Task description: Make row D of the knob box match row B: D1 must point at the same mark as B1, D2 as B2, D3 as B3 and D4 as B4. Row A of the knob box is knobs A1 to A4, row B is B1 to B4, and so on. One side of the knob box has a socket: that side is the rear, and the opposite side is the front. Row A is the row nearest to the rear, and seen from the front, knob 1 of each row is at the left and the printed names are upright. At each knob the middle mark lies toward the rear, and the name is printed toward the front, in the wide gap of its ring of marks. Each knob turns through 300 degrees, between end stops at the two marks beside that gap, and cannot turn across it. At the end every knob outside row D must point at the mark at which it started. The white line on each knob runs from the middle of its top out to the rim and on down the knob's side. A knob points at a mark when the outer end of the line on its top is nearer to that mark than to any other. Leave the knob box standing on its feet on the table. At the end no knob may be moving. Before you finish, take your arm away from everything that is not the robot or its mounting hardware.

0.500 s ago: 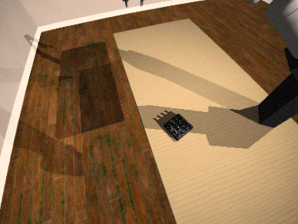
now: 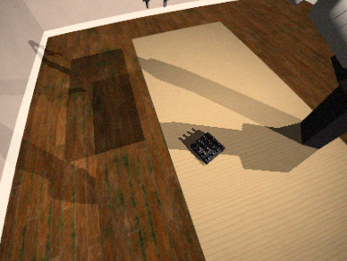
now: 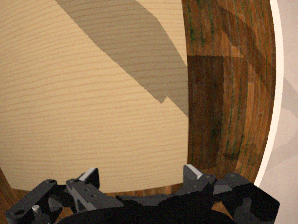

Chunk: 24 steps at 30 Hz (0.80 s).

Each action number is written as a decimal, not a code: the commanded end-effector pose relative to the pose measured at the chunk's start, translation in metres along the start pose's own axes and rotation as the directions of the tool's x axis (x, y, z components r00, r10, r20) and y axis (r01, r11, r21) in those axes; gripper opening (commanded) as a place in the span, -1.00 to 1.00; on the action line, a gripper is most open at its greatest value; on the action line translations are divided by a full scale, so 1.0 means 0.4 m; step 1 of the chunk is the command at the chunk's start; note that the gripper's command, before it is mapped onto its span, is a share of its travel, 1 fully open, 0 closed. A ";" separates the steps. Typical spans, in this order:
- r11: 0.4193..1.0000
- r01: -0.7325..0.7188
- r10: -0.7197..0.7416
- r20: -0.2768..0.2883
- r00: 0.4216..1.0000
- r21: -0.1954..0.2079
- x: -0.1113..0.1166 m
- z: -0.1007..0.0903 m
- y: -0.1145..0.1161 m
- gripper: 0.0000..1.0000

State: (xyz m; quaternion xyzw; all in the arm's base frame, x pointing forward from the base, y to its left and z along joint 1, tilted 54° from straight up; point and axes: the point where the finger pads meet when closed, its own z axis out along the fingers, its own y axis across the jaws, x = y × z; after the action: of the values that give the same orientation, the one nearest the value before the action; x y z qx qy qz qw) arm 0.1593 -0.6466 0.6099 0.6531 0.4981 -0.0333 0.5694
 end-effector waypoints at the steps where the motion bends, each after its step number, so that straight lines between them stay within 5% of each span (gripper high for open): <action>1: 1.000 0.000 0.000 0.002 1.000 0.000 -0.002 -0.002 0.000 1.00; 12: 1.000 -0.009 0.009 -0.001 1.000 -0.006 0.006 -0.003 0.013 1.00; 24: 0.997 -0.065 0.064 -0.031 0.997 -0.041 0.065 -0.006 0.089 1.00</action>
State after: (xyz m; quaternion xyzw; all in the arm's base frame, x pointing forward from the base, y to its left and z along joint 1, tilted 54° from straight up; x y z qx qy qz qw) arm 0.1879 -0.6297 0.6167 0.6590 0.4844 0.0031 0.5754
